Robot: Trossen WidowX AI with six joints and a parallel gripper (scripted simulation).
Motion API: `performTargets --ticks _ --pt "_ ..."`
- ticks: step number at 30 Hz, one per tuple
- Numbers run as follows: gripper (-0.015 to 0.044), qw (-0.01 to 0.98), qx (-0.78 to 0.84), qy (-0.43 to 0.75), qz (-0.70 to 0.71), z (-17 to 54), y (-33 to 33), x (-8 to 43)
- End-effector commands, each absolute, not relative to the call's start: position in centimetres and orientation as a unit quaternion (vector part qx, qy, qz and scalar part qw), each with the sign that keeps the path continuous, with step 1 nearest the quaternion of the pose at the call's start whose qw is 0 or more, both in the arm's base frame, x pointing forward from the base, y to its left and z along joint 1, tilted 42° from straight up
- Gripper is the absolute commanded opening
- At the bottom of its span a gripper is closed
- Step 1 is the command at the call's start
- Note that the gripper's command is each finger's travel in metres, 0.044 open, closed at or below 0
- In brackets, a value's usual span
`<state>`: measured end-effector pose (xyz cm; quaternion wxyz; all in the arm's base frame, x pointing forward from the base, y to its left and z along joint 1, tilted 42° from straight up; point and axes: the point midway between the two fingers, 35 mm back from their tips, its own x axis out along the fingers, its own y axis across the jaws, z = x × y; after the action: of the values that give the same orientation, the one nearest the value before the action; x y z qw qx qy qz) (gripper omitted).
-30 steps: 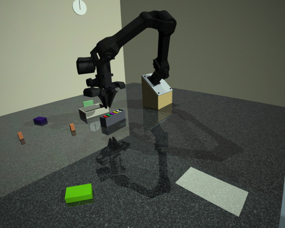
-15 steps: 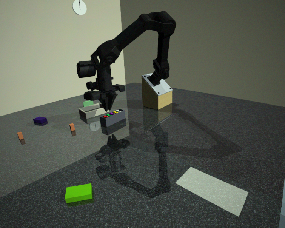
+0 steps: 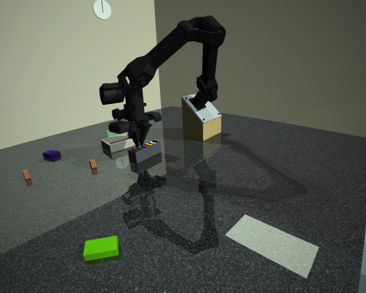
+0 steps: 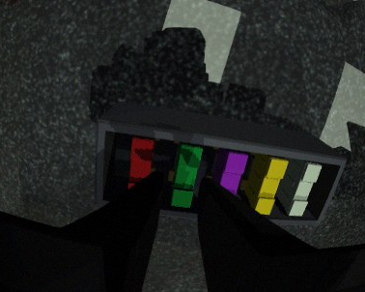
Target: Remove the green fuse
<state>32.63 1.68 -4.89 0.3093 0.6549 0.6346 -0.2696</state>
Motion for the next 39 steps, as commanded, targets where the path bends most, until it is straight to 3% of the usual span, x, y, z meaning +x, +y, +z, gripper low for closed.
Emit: performTargets --ticks 1,31,39 --pt "0.0074 0.304 0.655 0.636 -0.271 -5.11 1.89 32.4" --pt "0.0074 0.304 0.656 0.636 -0.271 -5.84 2.58 32.44" --pt "0.0021 0.307 0.654 0.636 -0.27 -5.78 2.49 32.51"
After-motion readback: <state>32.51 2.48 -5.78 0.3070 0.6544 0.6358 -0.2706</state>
